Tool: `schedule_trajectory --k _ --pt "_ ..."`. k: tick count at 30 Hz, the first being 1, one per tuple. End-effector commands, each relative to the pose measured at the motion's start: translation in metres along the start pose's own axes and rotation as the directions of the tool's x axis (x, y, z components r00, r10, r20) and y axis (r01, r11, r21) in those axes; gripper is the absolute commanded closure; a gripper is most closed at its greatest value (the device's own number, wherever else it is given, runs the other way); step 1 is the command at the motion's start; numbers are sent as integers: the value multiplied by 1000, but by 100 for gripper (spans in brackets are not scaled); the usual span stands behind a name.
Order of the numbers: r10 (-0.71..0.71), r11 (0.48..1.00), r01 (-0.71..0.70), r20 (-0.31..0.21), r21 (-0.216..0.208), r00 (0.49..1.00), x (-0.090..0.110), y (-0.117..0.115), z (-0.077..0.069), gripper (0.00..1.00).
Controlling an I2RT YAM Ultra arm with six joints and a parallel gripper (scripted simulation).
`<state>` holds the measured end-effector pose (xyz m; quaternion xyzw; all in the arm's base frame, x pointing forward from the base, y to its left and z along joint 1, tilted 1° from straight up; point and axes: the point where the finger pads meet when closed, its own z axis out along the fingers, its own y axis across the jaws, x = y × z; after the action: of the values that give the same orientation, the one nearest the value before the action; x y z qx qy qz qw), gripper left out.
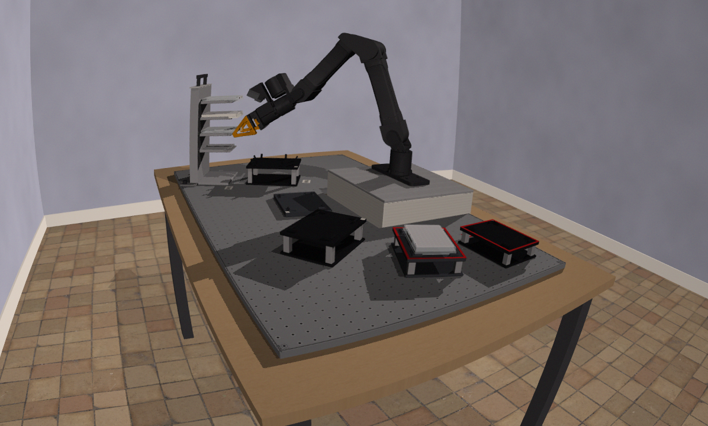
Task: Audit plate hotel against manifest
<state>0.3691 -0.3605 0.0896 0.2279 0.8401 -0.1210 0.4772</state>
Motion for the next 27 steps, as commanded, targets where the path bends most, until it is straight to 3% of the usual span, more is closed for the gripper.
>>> schedule_trajectory --k 1,7,8,27 --pt "-16 1000 16 62 8 998 -30 -1 -4 0" --pt "-16 1000 16 62 8 998 -30 -1 -4 0" --pt "-16 1000 16 62 8 998 -30 -1 -4 14" --pt "-17 1000 16 62 7 998 -30 -1 -4 14"
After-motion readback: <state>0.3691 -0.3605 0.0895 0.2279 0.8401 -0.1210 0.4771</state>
